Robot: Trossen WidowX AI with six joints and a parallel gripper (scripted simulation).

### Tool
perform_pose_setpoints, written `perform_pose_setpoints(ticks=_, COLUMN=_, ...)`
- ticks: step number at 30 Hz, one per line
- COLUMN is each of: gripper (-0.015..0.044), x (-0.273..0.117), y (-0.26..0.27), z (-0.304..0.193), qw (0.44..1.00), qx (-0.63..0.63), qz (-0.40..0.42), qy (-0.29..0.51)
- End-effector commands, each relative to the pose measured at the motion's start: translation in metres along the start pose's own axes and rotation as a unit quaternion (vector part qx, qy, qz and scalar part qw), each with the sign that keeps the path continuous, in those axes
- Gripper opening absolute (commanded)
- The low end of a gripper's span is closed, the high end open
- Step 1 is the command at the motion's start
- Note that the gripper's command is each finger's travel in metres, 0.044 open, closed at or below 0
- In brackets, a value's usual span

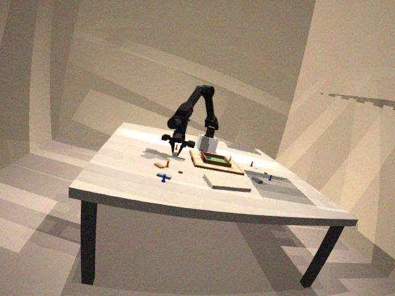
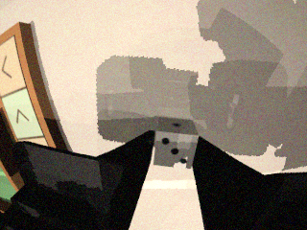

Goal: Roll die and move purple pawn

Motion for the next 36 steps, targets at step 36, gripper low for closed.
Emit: perform_pose_setpoints(ticks=36, gripper=0.0000, x=-0.117, y=0.045, z=0.002, qw=1.000, qx=-0.026, qz=0.000, qy=-0.001)
Point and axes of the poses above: the point midway between the two fingers, 35 mm back from their tips, its own x axis out along the fingers, its own y axis across the jaws, z = x × y, the point moved 1 cm from there along -x, back along the fingers, and after that the axes turned 3 degrees about -x, right-handed, at the moved point
